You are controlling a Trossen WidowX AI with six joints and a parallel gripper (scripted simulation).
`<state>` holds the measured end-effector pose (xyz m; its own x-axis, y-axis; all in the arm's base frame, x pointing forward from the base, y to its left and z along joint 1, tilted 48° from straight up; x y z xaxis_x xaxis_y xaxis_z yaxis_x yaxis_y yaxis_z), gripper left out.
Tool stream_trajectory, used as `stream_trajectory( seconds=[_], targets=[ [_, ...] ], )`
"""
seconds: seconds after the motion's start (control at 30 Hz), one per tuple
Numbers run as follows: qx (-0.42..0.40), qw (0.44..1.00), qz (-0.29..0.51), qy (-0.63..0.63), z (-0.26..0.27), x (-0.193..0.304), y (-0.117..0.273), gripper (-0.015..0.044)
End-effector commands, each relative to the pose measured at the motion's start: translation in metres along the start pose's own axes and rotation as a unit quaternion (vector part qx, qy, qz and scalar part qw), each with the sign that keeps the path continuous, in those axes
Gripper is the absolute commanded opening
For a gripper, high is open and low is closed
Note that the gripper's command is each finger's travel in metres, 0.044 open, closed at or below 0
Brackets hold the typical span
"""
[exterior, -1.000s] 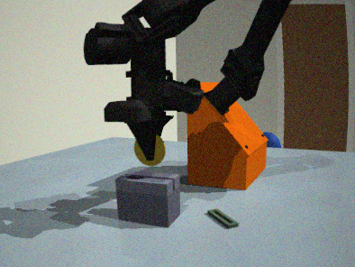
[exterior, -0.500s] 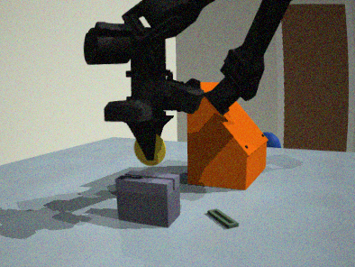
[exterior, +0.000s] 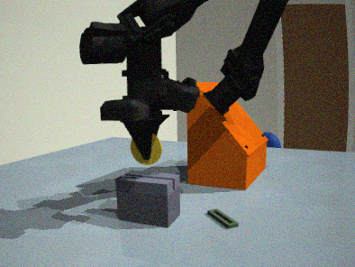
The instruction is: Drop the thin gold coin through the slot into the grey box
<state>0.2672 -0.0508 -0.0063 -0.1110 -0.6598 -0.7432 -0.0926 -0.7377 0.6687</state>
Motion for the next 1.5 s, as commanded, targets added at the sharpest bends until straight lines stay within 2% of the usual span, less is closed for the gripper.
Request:
stream_trajectory(
  seconds=[0.0, 1.4, 1.47],
  targets=[
    [0.000, 1.000, 0.000, -0.001, 0.001, 0.000, 0.000, 0.0000],
    [0.000, 1.000, -0.001, -0.004, 0.001, -0.002, -0.020, 0.0000],
    [0.000, 1.000, 0.003, 0.000, 0.000, -0.001, -0.018, 0.0053]
  ],
)
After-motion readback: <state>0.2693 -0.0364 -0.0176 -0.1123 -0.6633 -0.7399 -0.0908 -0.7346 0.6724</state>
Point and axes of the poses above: the point midway between the two fingers, 35 mm back from their tips, its own y axis back along the fingers, its own z axis across the jaws, x = y × z, the point moved 5 cm from there along y, back along the fingers, and after that the axes turned 11 degrees about -y, right-handed, at the moved point
